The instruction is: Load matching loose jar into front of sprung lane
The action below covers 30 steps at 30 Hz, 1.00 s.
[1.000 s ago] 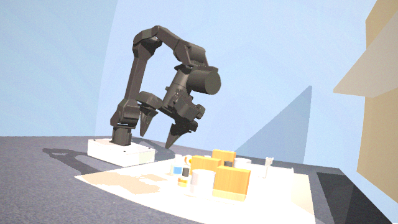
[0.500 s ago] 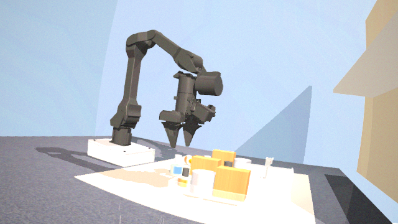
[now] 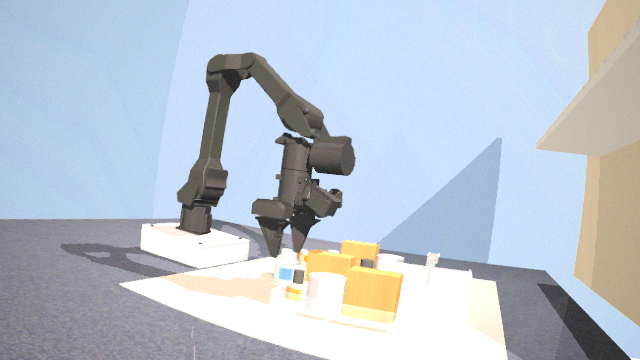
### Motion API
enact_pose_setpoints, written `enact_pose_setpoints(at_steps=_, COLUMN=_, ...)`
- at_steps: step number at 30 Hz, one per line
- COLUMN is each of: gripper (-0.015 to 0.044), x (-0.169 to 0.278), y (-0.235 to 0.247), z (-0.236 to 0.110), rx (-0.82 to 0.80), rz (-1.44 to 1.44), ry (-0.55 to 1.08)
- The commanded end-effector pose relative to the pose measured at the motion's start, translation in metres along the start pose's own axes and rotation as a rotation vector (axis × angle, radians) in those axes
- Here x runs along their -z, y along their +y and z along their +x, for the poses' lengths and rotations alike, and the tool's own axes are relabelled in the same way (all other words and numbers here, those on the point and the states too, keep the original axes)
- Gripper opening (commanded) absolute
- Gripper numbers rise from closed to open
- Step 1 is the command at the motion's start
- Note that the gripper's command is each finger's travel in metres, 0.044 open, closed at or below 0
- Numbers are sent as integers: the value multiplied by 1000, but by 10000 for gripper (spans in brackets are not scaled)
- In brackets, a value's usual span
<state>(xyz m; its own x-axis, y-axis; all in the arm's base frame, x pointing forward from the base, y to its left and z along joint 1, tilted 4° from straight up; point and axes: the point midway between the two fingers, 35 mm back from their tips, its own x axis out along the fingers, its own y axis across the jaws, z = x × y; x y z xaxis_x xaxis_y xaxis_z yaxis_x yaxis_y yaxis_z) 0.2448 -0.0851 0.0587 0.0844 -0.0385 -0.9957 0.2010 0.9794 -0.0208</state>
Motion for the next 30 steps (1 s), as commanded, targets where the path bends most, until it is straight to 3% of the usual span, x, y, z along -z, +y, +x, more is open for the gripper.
enact_pose_setpoints(at_steps=1, gripper=440, x=-1, y=1, z=5, rx=-6, rz=-5, ry=-1)
enact_pose_setpoints(at_steps=16, gripper=440, x=0, y=1, z=27, rx=-6, rz=-5, ry=-1)
enact_pose_setpoints(at_steps=25, gripper=204, x=0, y=1, z=27, rx=-6, rz=-5, ry=-1)
enact_pose_setpoints(at_steps=30, gripper=170, x=0, y=1, z=27, rx=-6, rz=-5, ry=-1)
